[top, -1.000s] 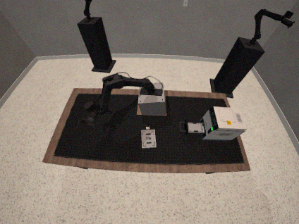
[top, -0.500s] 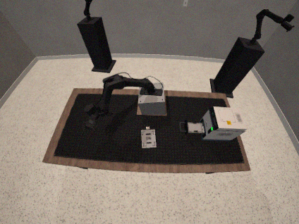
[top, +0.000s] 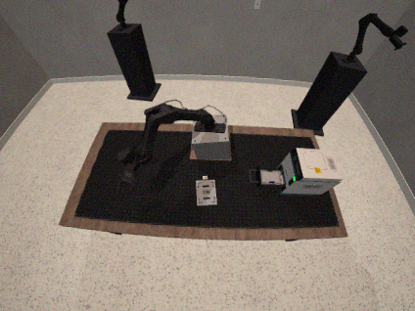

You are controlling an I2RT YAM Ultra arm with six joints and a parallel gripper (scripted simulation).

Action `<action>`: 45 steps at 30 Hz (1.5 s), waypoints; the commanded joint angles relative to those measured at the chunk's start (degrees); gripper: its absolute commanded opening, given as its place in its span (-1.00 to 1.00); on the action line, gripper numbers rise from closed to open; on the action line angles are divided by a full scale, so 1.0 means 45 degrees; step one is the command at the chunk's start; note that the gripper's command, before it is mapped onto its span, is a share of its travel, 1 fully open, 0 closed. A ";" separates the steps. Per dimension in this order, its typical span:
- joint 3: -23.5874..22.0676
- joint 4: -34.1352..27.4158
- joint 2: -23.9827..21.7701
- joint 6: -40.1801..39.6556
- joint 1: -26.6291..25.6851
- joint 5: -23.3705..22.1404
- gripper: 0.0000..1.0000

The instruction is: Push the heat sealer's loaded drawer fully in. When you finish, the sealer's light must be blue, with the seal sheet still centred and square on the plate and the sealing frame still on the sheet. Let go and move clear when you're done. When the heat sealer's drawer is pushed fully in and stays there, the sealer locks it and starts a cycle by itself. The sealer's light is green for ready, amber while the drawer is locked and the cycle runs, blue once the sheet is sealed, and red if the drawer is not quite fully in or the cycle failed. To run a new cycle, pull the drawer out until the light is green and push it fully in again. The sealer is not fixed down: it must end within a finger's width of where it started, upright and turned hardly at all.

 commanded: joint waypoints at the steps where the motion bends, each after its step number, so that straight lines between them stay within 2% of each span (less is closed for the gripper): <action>1: 0.0508 -0.1096 -0.0774 0.0444 0.0393 -0.0218 -0.10; 9: -0.0017 -0.0956 -0.0832 0.0522 0.0992 0.0548 -0.10; 10: 0.0388 -0.1464 -0.0935 0.0598 0.1050 0.0420 -0.10; 12: 0.0585 -0.2261 -0.1053 0.0737 0.1175 0.0087 -0.10; 17: 0.0294 -0.2086 -0.1162 0.0837 0.1664 0.0736 -0.10; 20: -0.0264 -0.1730 -0.1141 0.0881 0.1912 0.0972 -0.10; 21: 0.0344 -0.2531 -0.1254 0.0947 0.1966 0.0864 -0.10; 23: 0.0578 -0.3354 -0.1352 0.1059 0.2093 0.0518 -0.10; 29: 0.0329 -0.3217 -0.1456 0.1162 0.2487 0.1075 -0.10; 31: -0.0246 -0.2837 -0.1446 0.1211 0.2685 0.1256 -0.10; 33: -0.0287 -0.2792 -0.1456 0.1236 0.2765 0.1337 -0.10; 34: 0.0344 -0.3638 -0.1561 0.1283 0.2818 0.1193 -0.10; 36: 0.0596 -0.4472 -0.1647 0.1368 0.2944 0.0889 -0.10; 43: 0.0024 -0.4271 -0.1743 0.1526 0.3435 0.1529 -0.10; 45: 0.0695 -0.5436 -0.1850 0.1578 0.3547 0.1123 -0.10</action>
